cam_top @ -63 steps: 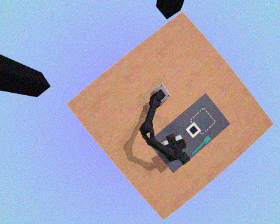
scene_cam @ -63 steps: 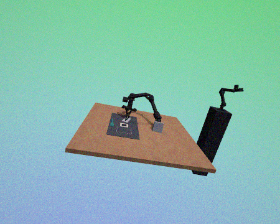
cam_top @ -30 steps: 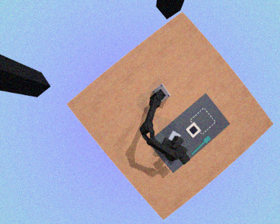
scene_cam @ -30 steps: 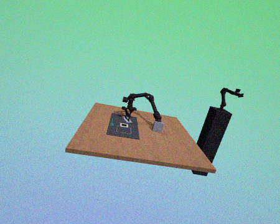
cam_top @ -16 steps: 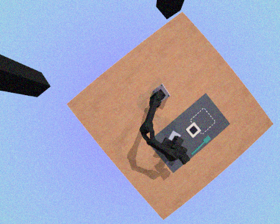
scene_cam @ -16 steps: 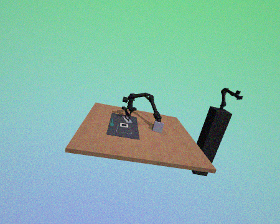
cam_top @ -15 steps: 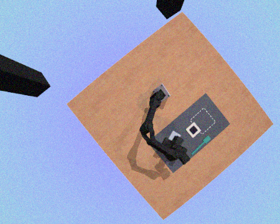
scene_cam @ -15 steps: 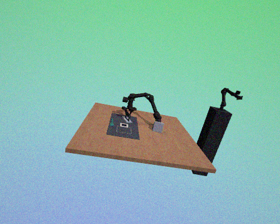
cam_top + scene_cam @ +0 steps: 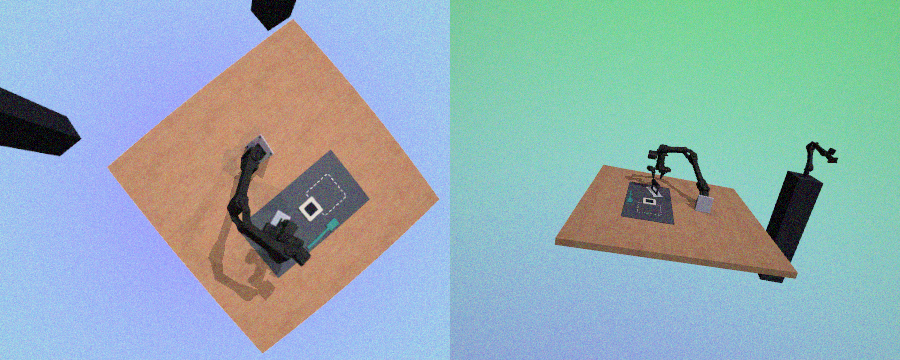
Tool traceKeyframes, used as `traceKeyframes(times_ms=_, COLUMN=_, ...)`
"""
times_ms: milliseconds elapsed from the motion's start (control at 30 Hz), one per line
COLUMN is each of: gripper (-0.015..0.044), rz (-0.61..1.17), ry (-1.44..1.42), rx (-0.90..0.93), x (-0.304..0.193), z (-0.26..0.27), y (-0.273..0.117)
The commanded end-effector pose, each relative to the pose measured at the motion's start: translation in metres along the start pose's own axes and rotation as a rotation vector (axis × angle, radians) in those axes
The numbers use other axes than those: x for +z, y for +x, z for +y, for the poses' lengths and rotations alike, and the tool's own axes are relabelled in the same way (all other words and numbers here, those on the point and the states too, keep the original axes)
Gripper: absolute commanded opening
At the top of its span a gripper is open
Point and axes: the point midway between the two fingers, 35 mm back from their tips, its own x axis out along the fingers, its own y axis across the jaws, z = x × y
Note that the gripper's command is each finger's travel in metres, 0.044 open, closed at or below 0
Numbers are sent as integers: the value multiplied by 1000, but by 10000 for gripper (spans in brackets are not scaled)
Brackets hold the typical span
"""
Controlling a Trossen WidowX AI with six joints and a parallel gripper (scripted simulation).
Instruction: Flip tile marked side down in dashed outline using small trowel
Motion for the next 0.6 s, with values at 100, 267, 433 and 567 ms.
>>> traceKeyframes(times_ms=100, gripper=300, rz=-3, ry=23, rx=-10, x=1, z=-1, y=-9)
traceKeyframes(times_ms=267, gripper=300, rz=-34, ry=185, rx=-42, x=2, z=1, y=-5)
traceKeyframes(times_ms=433, gripper=300, rz=-69, ry=349, rx=-72, x=4, z=3, y=-2)
traceKeyframes(times_ms=567, gripper=300, rz=-100, ry=478, rx=-95, x=5, z=5, y=1)
